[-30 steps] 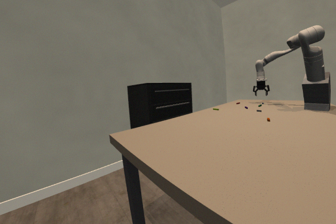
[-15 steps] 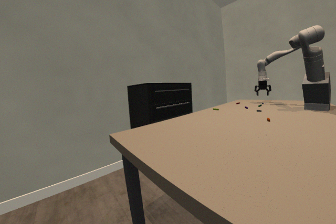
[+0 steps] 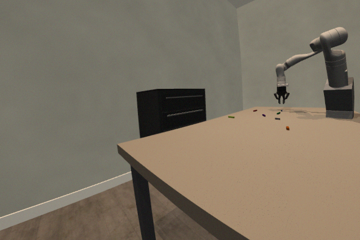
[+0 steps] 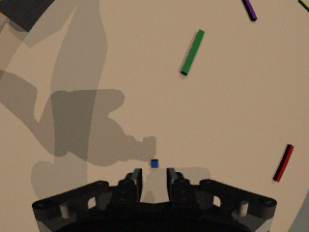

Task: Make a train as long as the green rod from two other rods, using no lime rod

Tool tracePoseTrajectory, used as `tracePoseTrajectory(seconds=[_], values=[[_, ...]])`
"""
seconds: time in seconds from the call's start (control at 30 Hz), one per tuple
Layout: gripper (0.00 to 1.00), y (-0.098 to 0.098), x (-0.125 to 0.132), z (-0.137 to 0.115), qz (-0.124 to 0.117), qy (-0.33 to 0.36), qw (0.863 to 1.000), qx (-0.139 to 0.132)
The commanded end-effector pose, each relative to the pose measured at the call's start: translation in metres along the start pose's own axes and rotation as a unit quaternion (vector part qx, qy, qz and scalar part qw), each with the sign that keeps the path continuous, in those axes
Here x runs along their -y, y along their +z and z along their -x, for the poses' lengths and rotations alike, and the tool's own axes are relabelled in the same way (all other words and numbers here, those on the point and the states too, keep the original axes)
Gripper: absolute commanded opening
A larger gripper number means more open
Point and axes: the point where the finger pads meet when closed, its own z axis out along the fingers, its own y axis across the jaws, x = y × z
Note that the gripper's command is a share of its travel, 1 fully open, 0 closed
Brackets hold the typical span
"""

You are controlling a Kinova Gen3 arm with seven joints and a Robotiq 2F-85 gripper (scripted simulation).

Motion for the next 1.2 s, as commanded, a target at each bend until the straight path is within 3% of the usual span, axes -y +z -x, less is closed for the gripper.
tracePoseTrajectory(seconds=[0.0, 1.17], values=[[0.24, -0.0011, -0.0001, 0.0008, 0.0, 0.0, 1.0, 0.001], [0.24, 0.0043, -0.0001, 0.0009, 0.0, 0.0, 1.0, 0.001]])
